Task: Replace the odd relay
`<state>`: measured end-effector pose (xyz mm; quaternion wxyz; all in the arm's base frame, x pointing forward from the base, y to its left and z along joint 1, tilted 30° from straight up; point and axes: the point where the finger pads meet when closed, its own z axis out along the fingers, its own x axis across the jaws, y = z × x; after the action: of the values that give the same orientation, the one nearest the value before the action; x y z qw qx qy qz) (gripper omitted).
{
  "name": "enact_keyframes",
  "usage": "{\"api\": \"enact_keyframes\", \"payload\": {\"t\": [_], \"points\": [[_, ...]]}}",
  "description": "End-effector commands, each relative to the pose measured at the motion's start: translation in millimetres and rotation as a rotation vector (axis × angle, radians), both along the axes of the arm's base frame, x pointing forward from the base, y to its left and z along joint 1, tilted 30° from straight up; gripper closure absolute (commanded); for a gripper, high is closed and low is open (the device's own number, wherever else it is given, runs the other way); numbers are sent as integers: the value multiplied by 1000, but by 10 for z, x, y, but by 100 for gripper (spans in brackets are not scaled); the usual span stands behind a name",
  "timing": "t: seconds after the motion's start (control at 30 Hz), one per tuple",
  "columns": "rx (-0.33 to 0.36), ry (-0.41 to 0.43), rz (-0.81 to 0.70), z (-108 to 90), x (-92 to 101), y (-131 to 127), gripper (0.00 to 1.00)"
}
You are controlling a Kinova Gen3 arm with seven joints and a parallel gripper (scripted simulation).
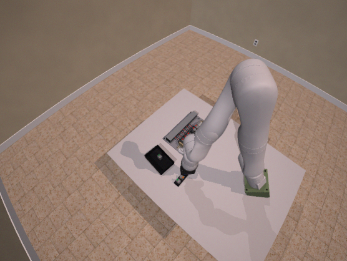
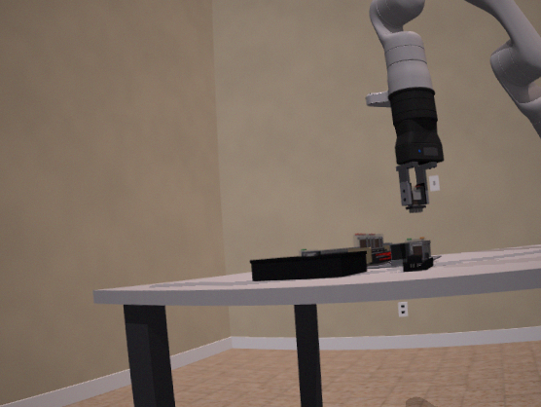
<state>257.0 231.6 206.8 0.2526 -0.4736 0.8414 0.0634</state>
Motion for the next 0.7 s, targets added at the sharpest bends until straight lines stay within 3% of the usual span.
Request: {"api": "enact_keyframes", "payload": {"t": [0.0,0.67], "points": [[-9,-10,25,3,-2,2,100],[-110,-106,258,3,5,-3,100]]}}
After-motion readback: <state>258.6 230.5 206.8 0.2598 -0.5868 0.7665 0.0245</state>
